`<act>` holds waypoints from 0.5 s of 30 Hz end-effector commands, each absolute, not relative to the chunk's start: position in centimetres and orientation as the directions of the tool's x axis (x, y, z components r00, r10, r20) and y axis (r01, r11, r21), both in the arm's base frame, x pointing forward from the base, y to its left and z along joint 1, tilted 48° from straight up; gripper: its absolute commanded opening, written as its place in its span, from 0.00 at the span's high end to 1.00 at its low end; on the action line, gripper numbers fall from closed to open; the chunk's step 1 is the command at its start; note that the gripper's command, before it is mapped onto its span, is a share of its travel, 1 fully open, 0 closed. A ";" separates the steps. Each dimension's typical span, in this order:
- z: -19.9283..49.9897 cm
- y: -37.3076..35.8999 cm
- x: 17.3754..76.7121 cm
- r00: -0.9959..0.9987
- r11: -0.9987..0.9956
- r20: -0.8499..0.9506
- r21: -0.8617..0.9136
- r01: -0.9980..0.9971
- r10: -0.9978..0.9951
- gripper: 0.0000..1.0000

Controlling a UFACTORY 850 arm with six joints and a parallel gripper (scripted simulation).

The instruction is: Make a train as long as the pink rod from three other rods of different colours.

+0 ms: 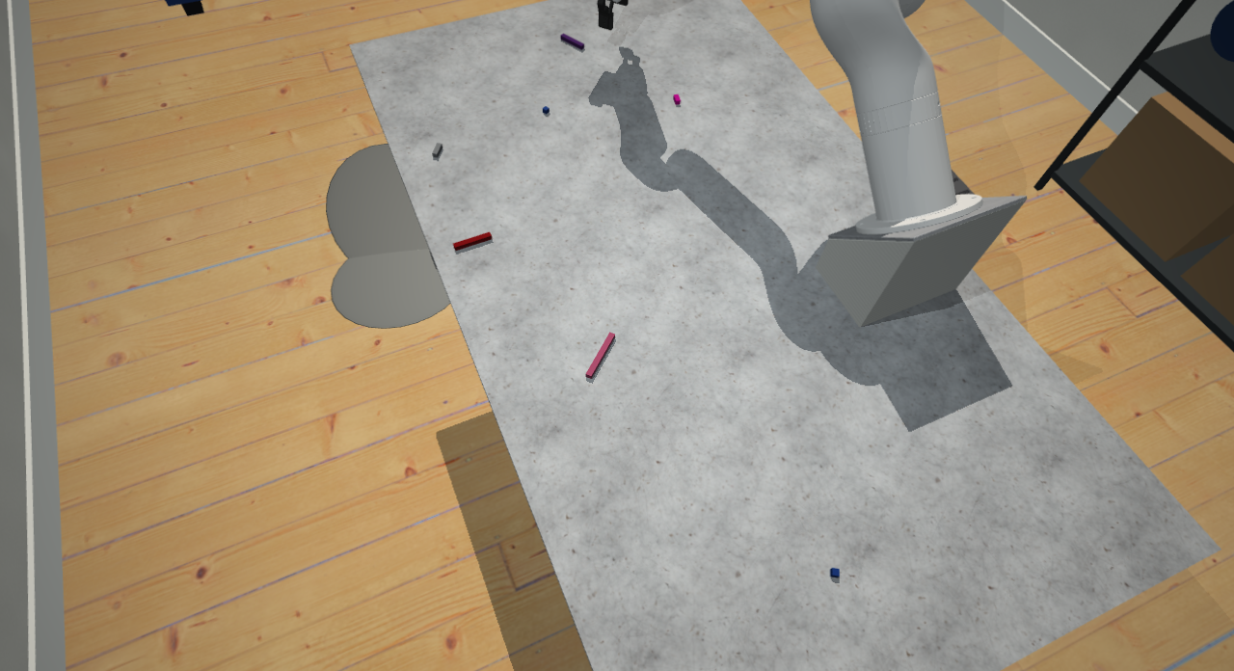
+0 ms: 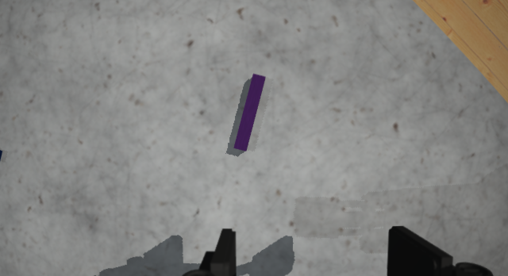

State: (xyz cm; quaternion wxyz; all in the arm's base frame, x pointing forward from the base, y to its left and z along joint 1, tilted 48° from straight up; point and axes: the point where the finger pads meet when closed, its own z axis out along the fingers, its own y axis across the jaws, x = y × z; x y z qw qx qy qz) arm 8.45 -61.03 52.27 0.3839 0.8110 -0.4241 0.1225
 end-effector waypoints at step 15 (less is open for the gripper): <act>52.3 -61.0 8.6 0.617 -0.350 0.521 0.523 -0.777 -0.590 0.00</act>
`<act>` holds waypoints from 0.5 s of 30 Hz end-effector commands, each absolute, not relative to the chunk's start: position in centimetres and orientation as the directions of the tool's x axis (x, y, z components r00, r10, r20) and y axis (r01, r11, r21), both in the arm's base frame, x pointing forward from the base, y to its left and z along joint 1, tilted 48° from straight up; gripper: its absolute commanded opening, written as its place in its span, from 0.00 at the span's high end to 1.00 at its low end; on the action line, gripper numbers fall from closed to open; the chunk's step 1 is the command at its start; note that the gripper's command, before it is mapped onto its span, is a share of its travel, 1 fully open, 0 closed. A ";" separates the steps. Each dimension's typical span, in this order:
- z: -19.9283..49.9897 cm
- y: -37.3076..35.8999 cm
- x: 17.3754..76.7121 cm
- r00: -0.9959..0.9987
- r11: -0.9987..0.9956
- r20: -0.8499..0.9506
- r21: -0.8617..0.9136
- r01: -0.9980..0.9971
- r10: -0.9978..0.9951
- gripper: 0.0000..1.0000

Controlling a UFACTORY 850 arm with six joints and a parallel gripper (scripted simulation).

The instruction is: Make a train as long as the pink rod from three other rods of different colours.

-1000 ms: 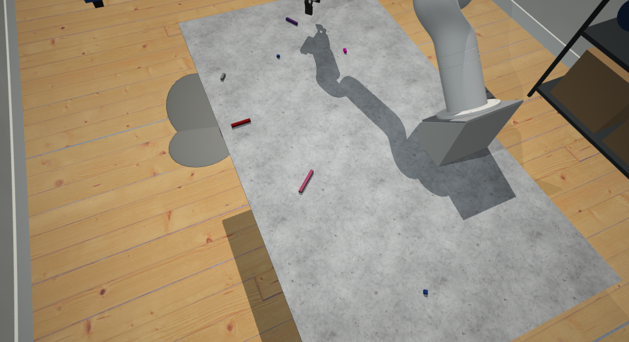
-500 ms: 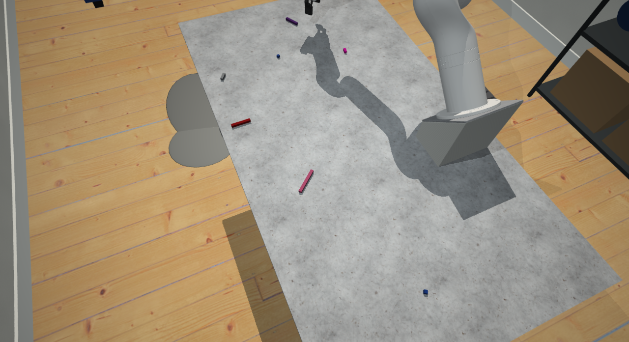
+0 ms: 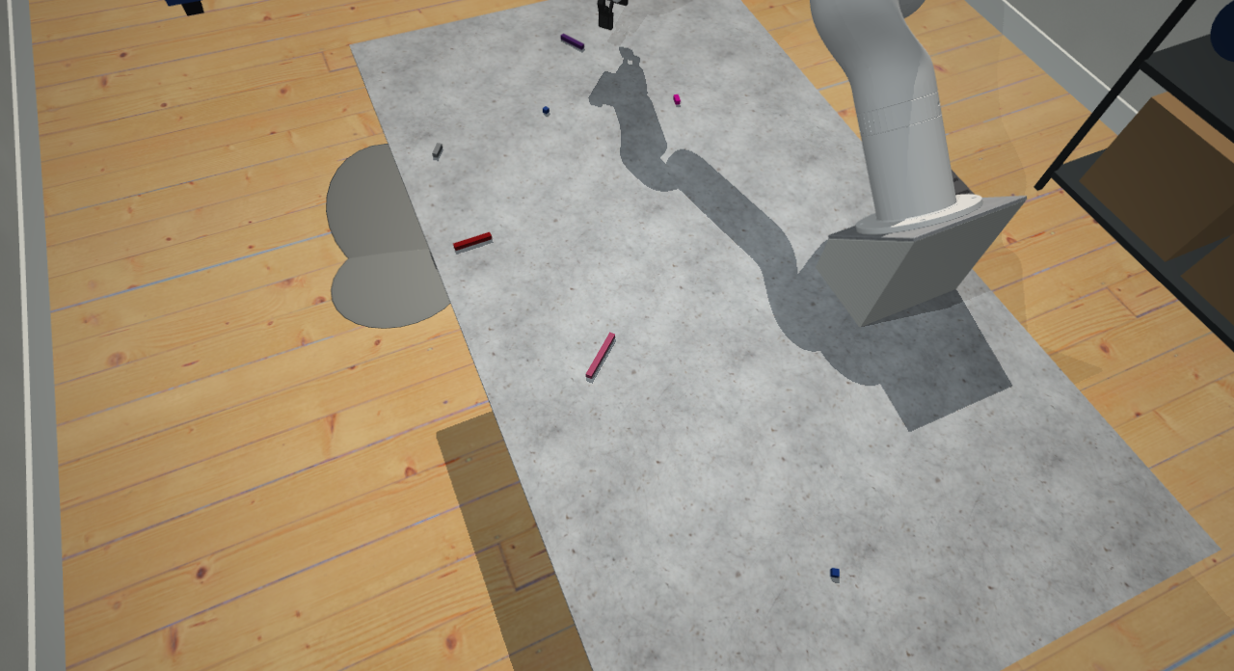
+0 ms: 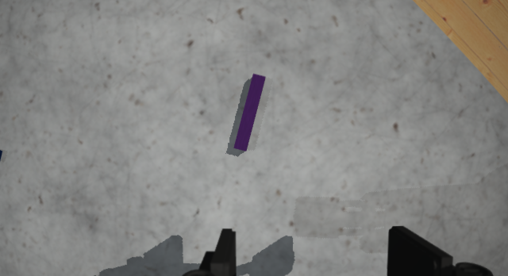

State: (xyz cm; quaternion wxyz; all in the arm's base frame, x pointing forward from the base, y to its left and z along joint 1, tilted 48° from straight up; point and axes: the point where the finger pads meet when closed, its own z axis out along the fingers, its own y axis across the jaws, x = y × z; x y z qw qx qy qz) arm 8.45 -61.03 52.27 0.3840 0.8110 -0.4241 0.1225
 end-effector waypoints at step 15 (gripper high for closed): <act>48.1 -59.2 17.2 0.922 -0.607 0.184 0.705 -0.366 -0.342 0.00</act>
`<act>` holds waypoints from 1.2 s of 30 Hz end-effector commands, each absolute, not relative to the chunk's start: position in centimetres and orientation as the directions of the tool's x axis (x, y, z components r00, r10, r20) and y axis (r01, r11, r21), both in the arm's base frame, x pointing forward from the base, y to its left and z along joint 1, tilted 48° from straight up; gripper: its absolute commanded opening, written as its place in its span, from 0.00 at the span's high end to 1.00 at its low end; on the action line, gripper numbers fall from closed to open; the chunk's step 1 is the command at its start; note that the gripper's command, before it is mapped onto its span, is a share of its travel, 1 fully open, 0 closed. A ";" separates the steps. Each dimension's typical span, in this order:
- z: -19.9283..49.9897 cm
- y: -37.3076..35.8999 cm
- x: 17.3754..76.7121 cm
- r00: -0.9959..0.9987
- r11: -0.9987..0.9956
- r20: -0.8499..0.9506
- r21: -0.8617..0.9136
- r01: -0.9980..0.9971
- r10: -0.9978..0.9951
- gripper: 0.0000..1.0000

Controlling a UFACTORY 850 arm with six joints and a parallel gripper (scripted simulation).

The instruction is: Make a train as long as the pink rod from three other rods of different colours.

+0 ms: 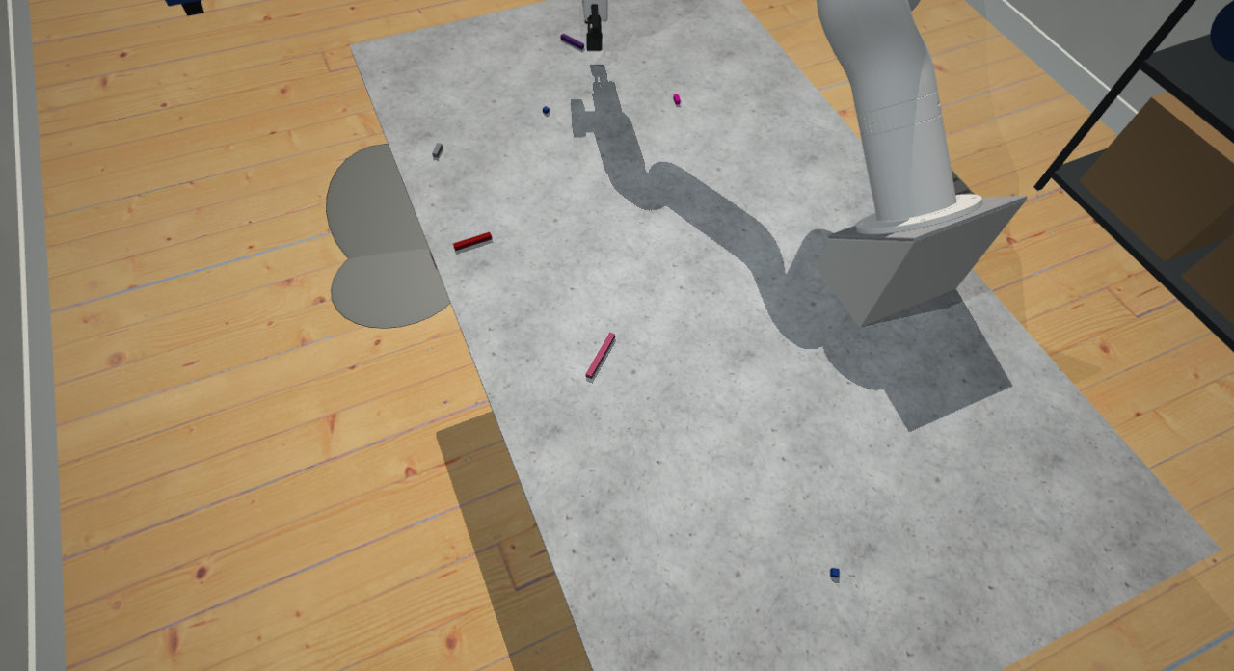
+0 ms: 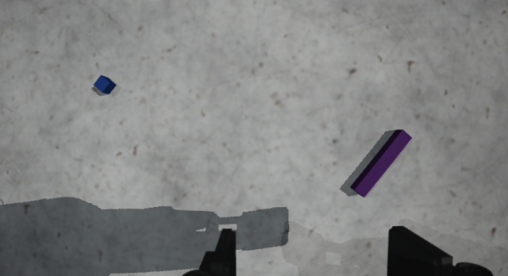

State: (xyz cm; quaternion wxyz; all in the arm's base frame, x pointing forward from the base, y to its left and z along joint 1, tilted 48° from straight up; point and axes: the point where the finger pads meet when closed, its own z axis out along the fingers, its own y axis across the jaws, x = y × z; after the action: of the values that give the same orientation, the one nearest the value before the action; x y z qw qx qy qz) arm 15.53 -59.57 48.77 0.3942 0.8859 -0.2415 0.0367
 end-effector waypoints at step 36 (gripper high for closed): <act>46.5 -58.0 21.3 0.984 -0.663 0.004 0.739 -0.121 -0.176 0.00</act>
State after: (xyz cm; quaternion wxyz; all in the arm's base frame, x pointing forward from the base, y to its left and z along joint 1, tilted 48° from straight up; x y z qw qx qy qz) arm 21.30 -57.95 46.36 0.4019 0.9114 -0.0816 -0.0345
